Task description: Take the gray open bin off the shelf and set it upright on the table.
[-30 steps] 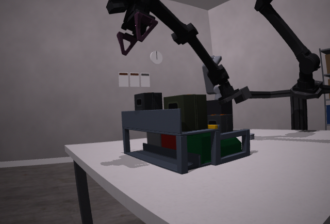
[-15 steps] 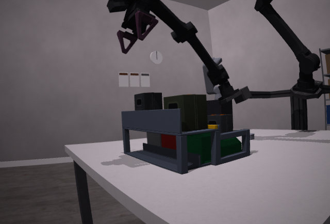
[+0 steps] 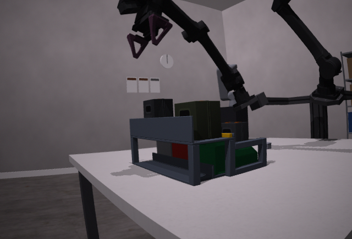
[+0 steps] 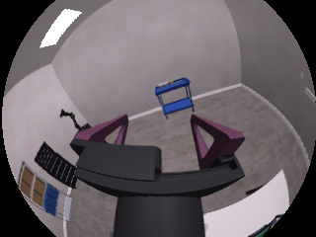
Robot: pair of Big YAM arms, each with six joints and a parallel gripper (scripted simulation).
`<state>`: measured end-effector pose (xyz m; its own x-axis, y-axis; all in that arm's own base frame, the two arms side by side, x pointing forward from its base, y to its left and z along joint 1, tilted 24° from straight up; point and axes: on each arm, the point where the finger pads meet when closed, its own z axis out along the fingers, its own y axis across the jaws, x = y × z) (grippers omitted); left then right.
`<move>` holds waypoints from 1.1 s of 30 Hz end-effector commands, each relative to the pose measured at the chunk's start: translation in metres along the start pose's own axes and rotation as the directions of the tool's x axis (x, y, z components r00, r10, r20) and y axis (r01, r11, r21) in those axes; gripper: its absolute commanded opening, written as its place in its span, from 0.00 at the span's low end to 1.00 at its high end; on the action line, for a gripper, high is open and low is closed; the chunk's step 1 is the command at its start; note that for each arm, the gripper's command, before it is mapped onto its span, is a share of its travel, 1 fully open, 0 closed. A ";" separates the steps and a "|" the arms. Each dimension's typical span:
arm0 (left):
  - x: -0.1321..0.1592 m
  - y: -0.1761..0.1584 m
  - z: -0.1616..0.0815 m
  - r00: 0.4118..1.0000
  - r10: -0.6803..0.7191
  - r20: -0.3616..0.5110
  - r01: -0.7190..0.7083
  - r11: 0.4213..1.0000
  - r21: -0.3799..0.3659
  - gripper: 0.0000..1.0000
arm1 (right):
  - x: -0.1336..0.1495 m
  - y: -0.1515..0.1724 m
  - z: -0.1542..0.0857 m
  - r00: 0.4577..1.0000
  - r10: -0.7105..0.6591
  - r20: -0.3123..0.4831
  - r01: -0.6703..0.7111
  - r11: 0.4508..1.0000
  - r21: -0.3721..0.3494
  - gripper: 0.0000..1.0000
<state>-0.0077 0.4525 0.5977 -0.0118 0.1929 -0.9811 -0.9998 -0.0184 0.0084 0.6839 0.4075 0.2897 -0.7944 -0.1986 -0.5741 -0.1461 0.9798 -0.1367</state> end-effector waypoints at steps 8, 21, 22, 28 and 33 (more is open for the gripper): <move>-0.014 0.006 -0.004 0.999 -0.005 0.037 0.006 1.000 -0.013 1.00 | -0.005 -0.016 -0.022 0.998 -0.045 0.036 0.046 0.999 -0.016 1.00; -0.014 0.006 -0.004 0.999 -0.005 0.037 0.006 1.000 -0.013 1.00 | 0.023 -0.028 -0.029 0.986 -0.164 0.006 0.164 0.986 -0.020 1.00; -0.014 0.006 -0.004 0.999 -0.005 0.037 0.006 1.000 -0.013 1.00 | 0.026 -0.029 -0.029 0.984 -0.177 0.003 0.177 0.984 -0.021 1.00; -0.014 0.006 -0.004 0.999 -0.005 0.037 0.006 1.000 -0.013 1.00 | 0.049 -0.038 -0.036 0.958 -0.284 -0.024 0.284 0.958 -0.032 1.00; -0.014 0.006 -0.004 0.999 -0.005 0.037 0.006 1.000 -0.013 1.00 | 0.072 -0.045 -0.042 0.923 -0.382 -0.047 0.380 0.924 -0.044 1.00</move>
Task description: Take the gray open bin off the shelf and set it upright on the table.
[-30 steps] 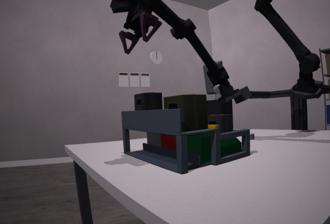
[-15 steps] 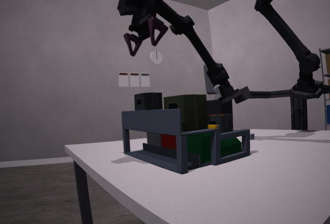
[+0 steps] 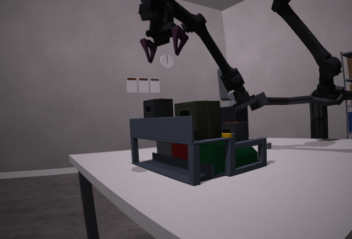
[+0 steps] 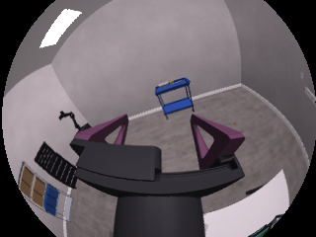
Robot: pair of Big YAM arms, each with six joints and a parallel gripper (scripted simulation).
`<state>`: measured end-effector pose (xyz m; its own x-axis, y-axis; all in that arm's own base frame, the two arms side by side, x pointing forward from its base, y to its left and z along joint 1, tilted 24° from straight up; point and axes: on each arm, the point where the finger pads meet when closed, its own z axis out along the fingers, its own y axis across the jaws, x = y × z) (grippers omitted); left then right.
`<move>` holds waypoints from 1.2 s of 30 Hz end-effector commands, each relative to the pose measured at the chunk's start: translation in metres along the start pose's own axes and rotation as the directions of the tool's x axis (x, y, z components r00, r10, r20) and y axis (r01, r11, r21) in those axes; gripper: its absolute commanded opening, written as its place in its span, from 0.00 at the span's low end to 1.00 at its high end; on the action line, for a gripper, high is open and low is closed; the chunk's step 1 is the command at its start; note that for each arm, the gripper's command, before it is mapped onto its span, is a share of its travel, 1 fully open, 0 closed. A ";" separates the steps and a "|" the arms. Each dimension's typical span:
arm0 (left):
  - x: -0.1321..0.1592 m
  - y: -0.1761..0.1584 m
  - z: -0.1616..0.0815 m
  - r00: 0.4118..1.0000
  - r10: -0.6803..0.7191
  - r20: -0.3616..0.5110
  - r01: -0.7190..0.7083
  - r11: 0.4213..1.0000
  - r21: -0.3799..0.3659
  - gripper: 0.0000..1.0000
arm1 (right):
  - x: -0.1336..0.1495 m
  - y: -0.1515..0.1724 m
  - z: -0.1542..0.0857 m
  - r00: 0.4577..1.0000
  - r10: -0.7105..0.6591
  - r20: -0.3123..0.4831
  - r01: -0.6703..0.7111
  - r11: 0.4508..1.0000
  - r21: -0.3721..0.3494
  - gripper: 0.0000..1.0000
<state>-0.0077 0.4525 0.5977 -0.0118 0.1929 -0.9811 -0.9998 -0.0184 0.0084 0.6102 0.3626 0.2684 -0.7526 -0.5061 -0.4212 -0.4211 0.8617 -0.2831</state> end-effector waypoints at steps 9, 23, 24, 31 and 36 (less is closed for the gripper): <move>-0.014 0.006 -0.004 0.999 -0.005 0.037 0.006 1.000 -0.013 1.00 | 0.036 -0.012 -0.025 0.975 -0.220 0.003 0.220 0.975 -0.009 1.00; -0.014 0.006 -0.004 0.999 -0.005 0.037 0.006 1.000 -0.013 1.00 | 0.106 -0.004 -0.039 0.858 -0.510 -0.063 0.508 0.860 -0.043 1.00; -0.014 0.006 -0.004 0.999 -0.005 0.037 0.006 1.000 -0.013 1.00 | 0.113 -0.004 -0.040 0.844 -0.532 -0.070 0.530 0.847 -0.048 1.00; -0.014 0.006 -0.004 0.999 -0.005 0.037 0.006 1.000 -0.013 1.00 | 0.157 -0.007 -0.047 0.735 -0.667 -0.121 0.662 0.745 -0.087 1.00; -0.014 0.006 -0.004 0.999 -0.005 0.037 0.006 1.000 -0.013 1.00 | 0.171 -0.005 -0.050 0.687 -0.715 -0.130 0.708 0.699 -0.101 1.00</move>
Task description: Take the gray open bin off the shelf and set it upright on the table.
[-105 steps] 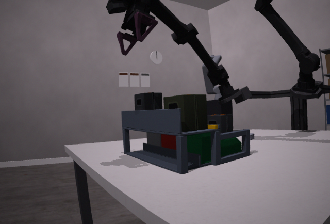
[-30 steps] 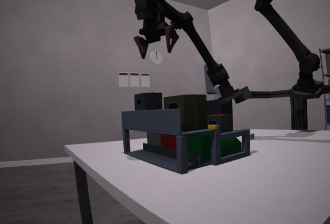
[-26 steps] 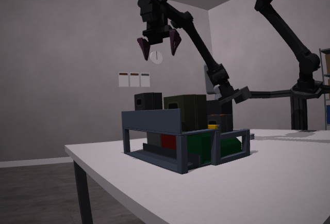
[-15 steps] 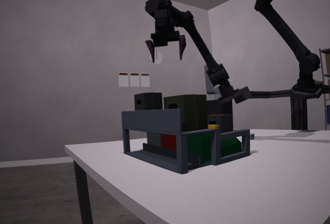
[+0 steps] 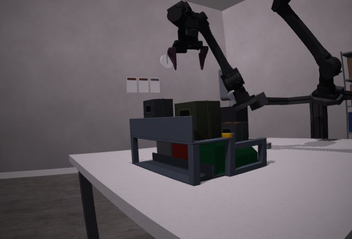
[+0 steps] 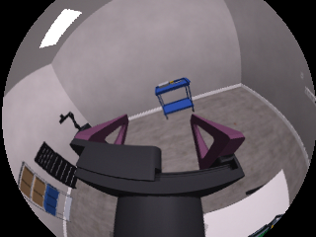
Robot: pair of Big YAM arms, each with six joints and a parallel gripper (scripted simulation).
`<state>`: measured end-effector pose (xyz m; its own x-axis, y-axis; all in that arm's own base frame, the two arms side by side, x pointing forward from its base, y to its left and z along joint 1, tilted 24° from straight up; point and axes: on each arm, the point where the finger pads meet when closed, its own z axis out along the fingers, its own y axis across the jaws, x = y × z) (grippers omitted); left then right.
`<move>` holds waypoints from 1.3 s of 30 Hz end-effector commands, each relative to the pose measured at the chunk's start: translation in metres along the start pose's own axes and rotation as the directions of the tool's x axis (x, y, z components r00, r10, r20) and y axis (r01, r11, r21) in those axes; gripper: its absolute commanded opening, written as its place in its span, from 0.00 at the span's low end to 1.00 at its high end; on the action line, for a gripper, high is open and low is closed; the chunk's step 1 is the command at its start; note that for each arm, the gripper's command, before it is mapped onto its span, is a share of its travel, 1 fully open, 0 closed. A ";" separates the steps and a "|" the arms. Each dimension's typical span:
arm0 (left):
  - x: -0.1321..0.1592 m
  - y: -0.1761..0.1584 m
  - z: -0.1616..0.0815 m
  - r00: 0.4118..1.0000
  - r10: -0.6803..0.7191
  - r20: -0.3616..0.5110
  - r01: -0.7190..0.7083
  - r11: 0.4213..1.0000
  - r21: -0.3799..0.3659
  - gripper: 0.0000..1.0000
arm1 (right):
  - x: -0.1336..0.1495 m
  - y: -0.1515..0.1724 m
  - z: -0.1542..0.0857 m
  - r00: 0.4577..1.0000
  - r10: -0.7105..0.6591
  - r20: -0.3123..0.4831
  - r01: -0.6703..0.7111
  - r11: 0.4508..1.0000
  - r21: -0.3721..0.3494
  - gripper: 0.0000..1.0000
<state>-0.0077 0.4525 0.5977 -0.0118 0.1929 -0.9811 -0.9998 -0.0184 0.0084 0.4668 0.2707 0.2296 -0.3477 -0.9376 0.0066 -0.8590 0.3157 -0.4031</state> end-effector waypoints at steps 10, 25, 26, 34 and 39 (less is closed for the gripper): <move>-0.014 0.006 -0.004 0.999 -0.005 0.037 0.006 1.000 -0.013 1.00 | 0.036 0.026 -0.012 0.972 -0.232 -0.037 0.231 0.973 -0.008 1.00; -0.014 0.006 -0.004 0.999 -0.005 0.037 0.006 1.000 -0.013 1.00 | 0.055 0.048 -0.013 0.933 -0.355 -0.062 0.354 0.935 -0.024 1.00; -0.014 0.006 -0.004 0.999 -0.005 0.037 0.006 1.000 -0.013 1.00 | 0.056 0.048 -0.012 0.931 -0.358 -0.064 0.357 0.934 -0.025 1.00; -0.014 0.006 -0.004 0.999 -0.005 0.037 0.006 1.000 -0.013 1.00 | 0.060 0.050 -0.011 0.926 -0.372 -0.069 0.371 0.928 -0.030 1.00; -0.014 0.006 -0.004 0.999 -0.005 0.037 0.006 1.000 -0.013 1.00 | 0.055 0.045 -0.015 0.928 -0.368 -0.062 0.367 0.930 -0.019 1.00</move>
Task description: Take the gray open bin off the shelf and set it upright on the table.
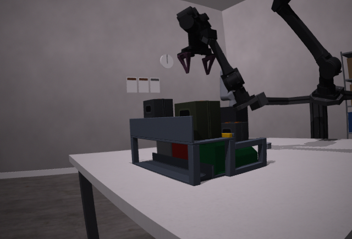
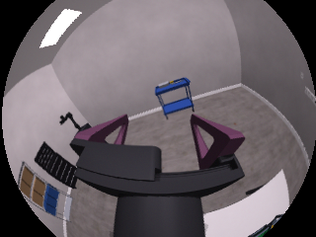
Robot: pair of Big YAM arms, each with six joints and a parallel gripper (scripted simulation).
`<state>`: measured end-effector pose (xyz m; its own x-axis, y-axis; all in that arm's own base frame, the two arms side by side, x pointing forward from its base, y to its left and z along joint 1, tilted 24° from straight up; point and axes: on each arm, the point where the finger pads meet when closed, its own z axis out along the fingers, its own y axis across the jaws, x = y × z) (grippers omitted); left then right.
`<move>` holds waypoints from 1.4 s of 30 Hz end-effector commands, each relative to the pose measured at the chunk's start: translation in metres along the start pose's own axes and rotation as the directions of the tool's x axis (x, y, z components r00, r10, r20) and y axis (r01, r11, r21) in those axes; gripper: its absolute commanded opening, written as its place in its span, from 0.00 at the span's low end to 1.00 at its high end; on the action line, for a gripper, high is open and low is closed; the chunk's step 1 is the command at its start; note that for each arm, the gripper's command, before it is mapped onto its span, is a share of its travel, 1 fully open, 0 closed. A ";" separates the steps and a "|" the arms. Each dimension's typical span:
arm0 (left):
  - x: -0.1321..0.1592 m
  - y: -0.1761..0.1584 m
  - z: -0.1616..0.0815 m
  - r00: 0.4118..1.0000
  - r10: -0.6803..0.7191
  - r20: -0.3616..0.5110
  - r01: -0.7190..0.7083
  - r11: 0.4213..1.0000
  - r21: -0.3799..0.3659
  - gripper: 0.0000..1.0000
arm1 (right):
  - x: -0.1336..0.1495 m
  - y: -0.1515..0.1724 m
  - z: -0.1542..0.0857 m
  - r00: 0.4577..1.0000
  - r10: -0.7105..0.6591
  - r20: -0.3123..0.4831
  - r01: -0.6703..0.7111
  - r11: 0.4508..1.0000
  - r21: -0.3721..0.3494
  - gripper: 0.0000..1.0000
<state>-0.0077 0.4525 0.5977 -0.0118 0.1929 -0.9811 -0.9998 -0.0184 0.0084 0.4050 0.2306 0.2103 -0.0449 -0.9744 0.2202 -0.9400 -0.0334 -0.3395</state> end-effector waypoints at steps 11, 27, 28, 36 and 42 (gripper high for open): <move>-0.014 0.006 -0.004 0.999 -0.005 0.037 0.006 1.000 -0.013 1.00 | 0.002 -0.002 0.018 1.000 -0.004 -0.008 0.004 1.000 -0.004 1.00; -0.014 0.006 -0.004 0.999 -0.005 0.037 0.006 1.000 -0.013 1.00 | 0.004 0.001 0.138 1.000 -0.005 -0.006 0.005 1.000 -0.006 1.00; -0.014 0.006 -0.004 0.999 -0.005 0.037 0.006 1.000 -0.013 1.00 | 0.004 0.001 0.138 1.000 -0.005 -0.006 0.005 1.000 -0.006 1.00; -0.014 0.006 -0.004 0.999 -0.005 0.037 0.006 1.000 -0.013 1.00 | 0.004 -0.002 0.164 1.000 -0.002 -0.004 0.002 1.000 0.000 1.00; -0.014 0.006 -0.004 0.999 -0.005 0.037 0.006 1.000 -0.013 1.00 | -0.003 -0.005 0.161 1.000 -0.005 0.003 0.005 1.000 0.011 1.00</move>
<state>-0.0077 0.4525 0.5977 -0.0118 0.1929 -0.9811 -0.9998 -0.0184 0.0084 0.4563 0.1933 0.0673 -0.0428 -0.9736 0.2242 -0.9398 -0.0369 -0.3396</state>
